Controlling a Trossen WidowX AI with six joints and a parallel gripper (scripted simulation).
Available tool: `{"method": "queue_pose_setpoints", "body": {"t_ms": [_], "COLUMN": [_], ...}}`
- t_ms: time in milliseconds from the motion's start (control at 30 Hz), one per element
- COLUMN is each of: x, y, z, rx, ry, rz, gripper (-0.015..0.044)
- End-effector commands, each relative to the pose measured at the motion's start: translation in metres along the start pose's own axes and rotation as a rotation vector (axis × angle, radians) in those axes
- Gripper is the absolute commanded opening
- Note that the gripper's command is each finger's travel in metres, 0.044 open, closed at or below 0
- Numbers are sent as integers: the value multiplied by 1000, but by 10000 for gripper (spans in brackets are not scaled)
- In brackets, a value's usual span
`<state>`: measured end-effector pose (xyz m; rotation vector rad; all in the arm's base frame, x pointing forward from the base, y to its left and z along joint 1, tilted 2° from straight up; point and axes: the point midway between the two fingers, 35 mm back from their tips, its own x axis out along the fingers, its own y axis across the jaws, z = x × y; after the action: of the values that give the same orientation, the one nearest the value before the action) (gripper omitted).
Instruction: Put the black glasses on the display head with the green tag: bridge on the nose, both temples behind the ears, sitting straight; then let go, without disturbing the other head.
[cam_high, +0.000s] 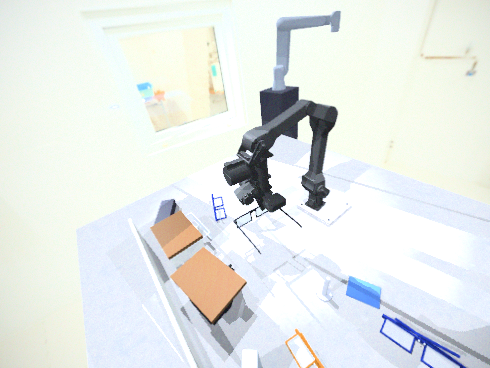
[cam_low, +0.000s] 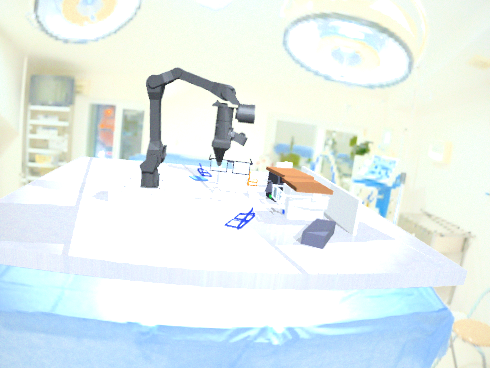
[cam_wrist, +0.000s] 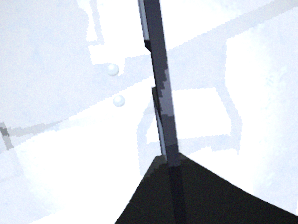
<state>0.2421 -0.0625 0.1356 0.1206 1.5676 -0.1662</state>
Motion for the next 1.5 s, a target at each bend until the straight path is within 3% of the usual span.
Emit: {"method": "queue_pose_setpoints", "body": {"t_ms": [0,1467], "x": [3,38], "y": [-1,-1], "z": [0,4], "rx": [-7,-7], "ry": [-3,-3], "rz": [-4,-4], "gripper": [0,0]}}
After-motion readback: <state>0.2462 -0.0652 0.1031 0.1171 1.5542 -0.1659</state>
